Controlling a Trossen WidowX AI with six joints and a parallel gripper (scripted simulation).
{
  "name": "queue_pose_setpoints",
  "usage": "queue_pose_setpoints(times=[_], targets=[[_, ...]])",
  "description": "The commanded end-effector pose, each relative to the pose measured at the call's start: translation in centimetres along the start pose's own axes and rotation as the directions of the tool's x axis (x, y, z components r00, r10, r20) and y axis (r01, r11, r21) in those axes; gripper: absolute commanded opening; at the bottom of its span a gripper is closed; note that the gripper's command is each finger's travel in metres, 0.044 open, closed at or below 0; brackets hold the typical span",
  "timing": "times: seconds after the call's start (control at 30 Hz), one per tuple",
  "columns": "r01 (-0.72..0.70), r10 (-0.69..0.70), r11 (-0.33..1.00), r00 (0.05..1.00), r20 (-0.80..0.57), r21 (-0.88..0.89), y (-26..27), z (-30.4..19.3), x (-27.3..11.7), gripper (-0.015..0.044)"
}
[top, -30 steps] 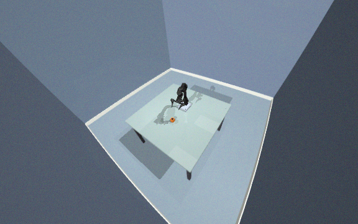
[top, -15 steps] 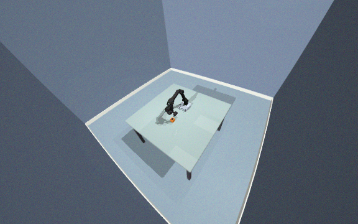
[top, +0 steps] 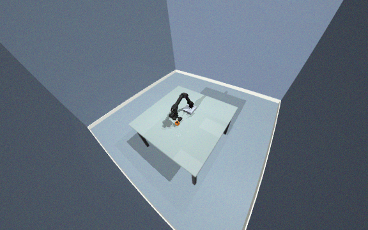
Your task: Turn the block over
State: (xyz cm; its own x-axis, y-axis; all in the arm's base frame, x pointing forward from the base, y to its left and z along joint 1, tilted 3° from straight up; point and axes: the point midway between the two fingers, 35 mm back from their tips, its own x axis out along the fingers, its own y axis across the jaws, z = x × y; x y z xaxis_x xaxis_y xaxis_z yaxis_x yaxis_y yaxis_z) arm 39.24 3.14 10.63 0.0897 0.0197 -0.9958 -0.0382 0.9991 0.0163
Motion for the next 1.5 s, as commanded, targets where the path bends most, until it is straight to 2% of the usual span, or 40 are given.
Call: queue_pose_setpoints(times=[0.0,1.03,1.3,1.47], targets=[[-0.004,0.004,1.000,1.000,0.000,0.006,0.1,0.0,0.6,0.0440],[-0.005,0.005,1.000,1.000,0.000,0.006,0.3,0.0,5.7,0.0440],[-0.005,0.005,1.000,1.000,0.000,0.006,0.3,0.0,5.7,0.0230],[-0.005,0.005,1.000,1.000,0.000,0.006,0.3,0.0,5.7,0.0197]])
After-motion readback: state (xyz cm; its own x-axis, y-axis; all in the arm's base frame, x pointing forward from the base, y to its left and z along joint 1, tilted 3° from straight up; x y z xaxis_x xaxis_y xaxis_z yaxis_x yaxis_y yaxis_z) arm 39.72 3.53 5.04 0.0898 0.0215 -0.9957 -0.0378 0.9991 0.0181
